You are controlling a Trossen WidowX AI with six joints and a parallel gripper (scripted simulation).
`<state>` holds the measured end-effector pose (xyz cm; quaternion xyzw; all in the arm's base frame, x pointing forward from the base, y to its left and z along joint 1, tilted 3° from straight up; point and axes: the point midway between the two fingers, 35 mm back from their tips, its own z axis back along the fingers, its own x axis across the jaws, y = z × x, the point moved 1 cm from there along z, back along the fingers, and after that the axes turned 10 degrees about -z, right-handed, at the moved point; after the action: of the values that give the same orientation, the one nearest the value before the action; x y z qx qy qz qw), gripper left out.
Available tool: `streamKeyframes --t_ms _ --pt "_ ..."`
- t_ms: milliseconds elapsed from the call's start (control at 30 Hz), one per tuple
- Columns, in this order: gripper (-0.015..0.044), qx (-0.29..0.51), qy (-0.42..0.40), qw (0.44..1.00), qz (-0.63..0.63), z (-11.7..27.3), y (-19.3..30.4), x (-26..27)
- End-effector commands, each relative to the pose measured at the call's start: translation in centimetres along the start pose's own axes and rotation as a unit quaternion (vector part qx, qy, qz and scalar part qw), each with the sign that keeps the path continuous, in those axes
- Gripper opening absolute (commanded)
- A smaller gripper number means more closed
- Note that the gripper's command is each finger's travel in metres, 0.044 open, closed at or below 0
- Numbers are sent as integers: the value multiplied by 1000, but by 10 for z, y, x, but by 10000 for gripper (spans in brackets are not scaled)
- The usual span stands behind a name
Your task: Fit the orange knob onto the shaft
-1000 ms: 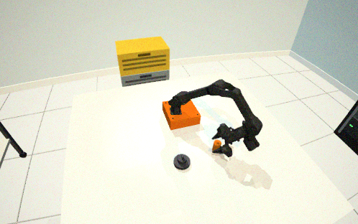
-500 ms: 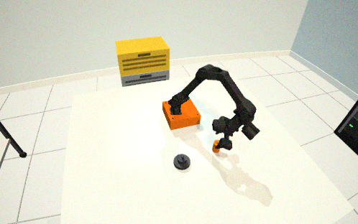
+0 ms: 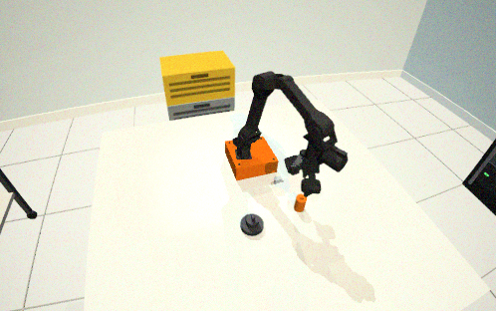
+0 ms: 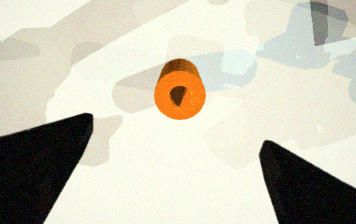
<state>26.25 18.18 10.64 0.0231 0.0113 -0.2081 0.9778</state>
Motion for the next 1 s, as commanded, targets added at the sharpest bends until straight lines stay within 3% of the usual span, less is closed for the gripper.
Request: streamKeyframes --t_ms 0,133,267,533,767,967 --pt "440 8 1 1000 12 1 0 -1" --pt "440 8 0 985 173 1 0 -1" --pt "440 8 -2 932 361 1 0 -1" --pt "440 6 -5 727 687 0 0 -1" --pt "440 5 -6 601 799 0 0 -1" --pt "440 5 -6 596 803 0 0 -1"
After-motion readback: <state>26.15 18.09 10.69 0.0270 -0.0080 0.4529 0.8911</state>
